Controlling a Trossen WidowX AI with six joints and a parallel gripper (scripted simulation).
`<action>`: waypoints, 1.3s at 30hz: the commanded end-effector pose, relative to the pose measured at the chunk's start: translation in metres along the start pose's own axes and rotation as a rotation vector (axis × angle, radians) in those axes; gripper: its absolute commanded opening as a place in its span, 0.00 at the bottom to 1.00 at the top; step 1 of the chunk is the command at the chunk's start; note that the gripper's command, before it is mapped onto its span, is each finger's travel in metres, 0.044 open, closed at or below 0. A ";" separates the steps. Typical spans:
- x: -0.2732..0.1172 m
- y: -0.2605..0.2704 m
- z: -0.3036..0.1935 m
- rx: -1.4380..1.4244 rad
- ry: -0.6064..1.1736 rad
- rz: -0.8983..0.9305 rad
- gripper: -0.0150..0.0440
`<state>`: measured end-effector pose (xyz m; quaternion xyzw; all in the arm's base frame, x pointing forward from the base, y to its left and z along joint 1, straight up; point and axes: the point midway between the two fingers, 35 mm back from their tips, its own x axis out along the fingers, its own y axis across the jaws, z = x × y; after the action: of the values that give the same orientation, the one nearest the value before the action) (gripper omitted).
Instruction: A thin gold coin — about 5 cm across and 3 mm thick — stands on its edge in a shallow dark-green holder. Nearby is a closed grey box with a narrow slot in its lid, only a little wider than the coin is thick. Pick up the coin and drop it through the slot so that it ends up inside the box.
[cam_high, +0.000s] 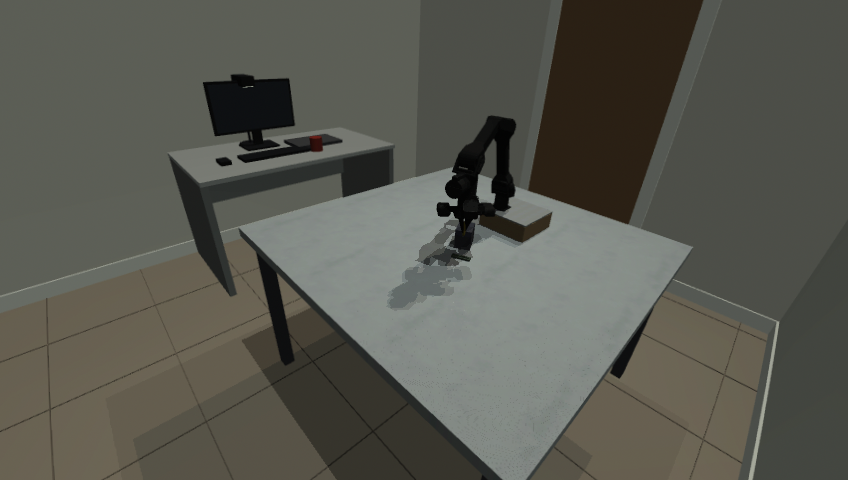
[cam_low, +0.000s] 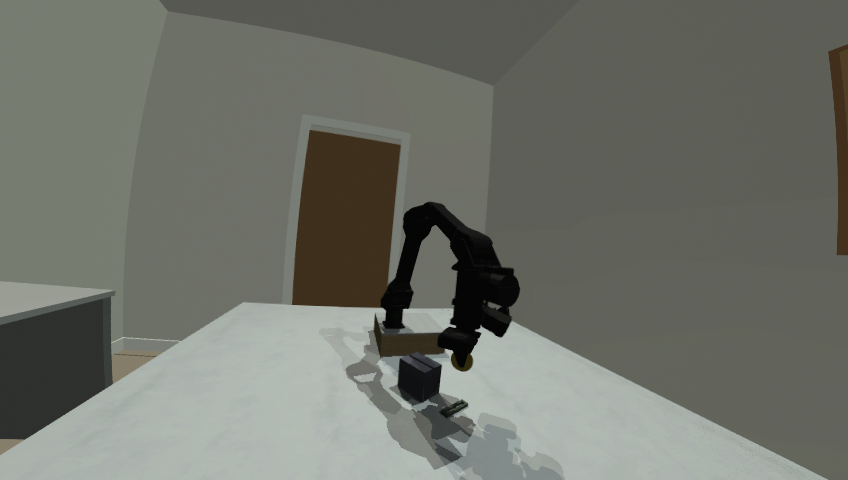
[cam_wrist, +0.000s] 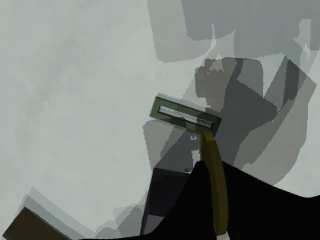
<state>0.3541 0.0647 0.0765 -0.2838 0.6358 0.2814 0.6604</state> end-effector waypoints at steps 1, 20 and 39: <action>0.000 0.000 0.000 0.136 0.005 -0.001 0.25; -0.002 0.001 -0.014 0.362 0.006 -0.002 0.25; -0.003 0.013 -0.062 0.362 0.010 -0.002 0.25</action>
<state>0.3091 0.0326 0.0779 -0.1593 0.6800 0.1605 0.6975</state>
